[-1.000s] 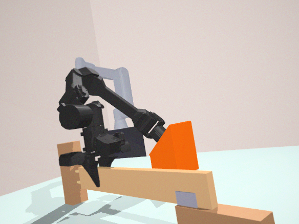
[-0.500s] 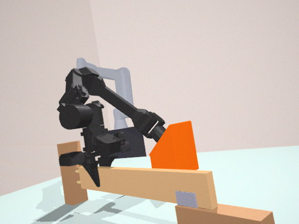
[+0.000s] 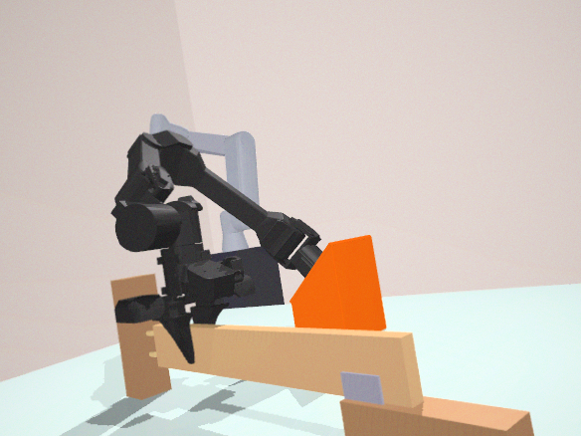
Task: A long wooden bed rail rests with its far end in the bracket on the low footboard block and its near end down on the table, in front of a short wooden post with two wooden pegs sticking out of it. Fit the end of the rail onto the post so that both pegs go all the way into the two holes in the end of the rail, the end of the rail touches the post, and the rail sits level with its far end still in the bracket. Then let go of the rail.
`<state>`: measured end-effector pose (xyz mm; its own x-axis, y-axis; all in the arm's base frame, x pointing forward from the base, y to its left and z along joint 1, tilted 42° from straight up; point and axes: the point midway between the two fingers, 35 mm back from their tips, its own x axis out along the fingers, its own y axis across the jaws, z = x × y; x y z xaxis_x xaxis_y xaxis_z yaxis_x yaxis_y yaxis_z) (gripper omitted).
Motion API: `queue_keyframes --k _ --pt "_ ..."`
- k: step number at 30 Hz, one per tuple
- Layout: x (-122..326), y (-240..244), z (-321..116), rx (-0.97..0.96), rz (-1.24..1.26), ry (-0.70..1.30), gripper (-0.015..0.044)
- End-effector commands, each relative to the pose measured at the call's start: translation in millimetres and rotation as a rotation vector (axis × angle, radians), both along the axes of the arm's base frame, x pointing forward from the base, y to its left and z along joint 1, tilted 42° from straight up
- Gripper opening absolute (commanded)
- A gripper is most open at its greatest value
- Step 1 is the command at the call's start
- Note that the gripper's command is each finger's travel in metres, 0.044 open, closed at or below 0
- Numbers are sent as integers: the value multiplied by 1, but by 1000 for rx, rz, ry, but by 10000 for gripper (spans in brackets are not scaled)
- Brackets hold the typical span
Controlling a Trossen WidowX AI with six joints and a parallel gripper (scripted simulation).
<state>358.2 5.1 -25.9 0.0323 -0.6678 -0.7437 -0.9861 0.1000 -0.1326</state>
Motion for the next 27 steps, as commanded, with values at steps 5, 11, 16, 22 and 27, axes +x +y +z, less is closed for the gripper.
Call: queue_keyframes --k 5,11,16,22,27 --pt "0 0 -1 5 1 1 0" --pt "0 -1 0 5 1 1 0" --pt "-1 -2 2 5 1 1 0" --pt "-1 -2 3 5 1 1 0" --pt "-1 -3 5 5 1 1 0"
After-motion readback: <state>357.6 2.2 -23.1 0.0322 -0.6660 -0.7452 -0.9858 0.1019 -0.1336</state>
